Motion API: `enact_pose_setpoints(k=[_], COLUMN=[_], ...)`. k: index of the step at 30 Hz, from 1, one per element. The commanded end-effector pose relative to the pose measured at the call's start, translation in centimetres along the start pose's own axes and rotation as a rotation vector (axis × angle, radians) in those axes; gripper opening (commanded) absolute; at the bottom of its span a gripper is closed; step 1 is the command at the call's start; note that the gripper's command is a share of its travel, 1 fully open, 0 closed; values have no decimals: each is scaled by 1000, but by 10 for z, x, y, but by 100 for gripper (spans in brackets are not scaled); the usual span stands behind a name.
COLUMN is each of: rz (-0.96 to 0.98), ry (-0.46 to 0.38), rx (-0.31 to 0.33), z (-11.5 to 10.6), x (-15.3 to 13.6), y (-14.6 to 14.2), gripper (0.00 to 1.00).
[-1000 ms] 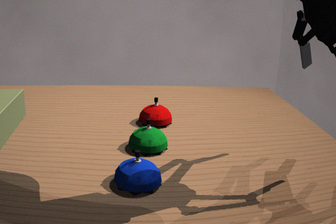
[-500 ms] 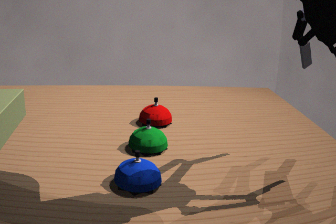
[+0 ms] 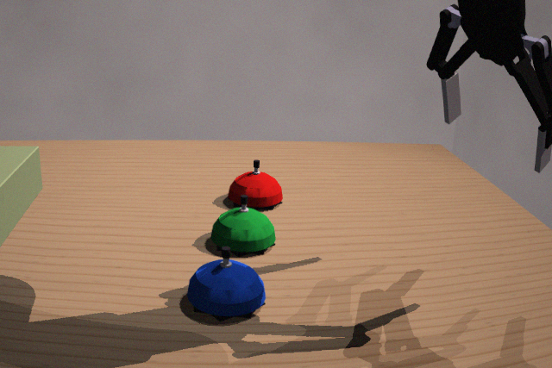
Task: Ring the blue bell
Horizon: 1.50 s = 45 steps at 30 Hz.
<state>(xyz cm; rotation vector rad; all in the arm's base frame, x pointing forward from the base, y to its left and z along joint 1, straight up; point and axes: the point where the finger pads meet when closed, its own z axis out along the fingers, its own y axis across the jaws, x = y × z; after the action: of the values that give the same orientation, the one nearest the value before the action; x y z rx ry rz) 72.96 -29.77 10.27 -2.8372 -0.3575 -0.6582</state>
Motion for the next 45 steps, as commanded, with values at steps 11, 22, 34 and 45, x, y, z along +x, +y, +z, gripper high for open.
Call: enact_pose_setpoints(k=[11, 22, 34, 45], rz=[-414, -746, -895, -895], ry=[-227, -422, -508, -508], rx=[-28, 32, 77, 77], z=[-52, -97, -117, -117], x=[-128, -235, -285, -285], y=[-53, -91, -107, -107], gripper=[100, 100, 100, 0])
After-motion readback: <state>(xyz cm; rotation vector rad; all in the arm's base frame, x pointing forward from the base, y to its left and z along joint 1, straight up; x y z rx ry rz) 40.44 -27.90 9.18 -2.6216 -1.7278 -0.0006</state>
